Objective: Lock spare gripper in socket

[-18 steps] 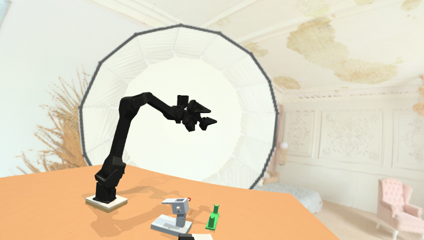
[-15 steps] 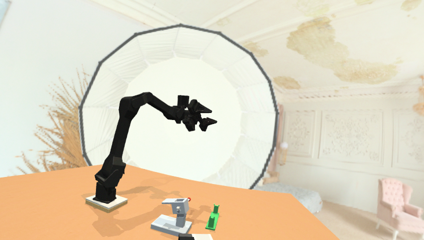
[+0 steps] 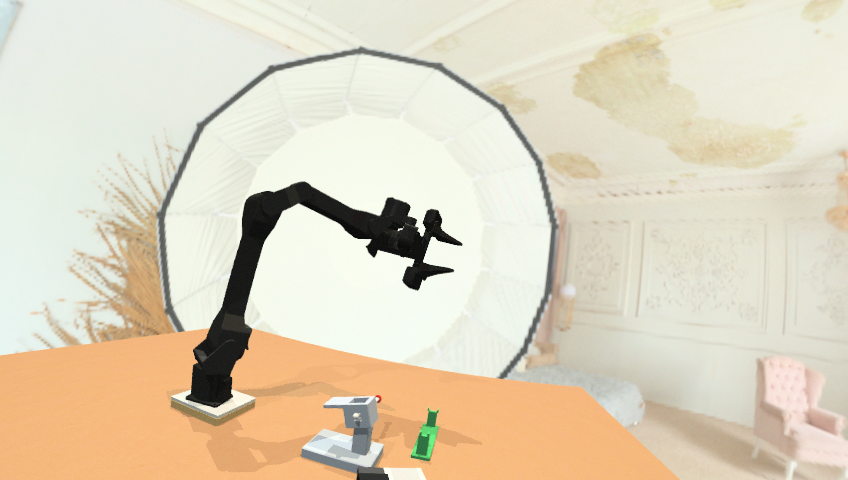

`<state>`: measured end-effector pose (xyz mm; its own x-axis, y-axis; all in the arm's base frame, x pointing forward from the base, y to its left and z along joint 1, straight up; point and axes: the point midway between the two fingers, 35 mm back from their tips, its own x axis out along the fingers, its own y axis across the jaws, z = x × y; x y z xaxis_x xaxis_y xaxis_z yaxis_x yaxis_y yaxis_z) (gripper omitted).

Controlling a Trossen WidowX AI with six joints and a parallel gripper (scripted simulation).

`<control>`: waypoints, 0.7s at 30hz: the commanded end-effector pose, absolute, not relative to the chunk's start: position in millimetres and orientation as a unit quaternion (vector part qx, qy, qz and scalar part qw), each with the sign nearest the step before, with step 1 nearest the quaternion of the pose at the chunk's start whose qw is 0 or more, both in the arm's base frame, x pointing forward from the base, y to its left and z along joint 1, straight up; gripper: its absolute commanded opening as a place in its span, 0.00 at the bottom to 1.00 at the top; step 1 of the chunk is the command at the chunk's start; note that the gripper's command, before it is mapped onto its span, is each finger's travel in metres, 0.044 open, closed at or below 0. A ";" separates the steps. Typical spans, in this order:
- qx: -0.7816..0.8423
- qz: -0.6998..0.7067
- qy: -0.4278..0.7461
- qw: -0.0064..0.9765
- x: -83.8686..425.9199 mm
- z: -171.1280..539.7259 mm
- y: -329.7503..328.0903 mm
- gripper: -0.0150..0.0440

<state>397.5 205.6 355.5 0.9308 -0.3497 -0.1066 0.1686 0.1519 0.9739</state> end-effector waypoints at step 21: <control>-0.341 0.095 0.504 0.788 379.0 213.1 74.1 0.76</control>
<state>416.5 118.8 254.8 0.7479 -0.2650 -0.6087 0.1504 0.9607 -0.2334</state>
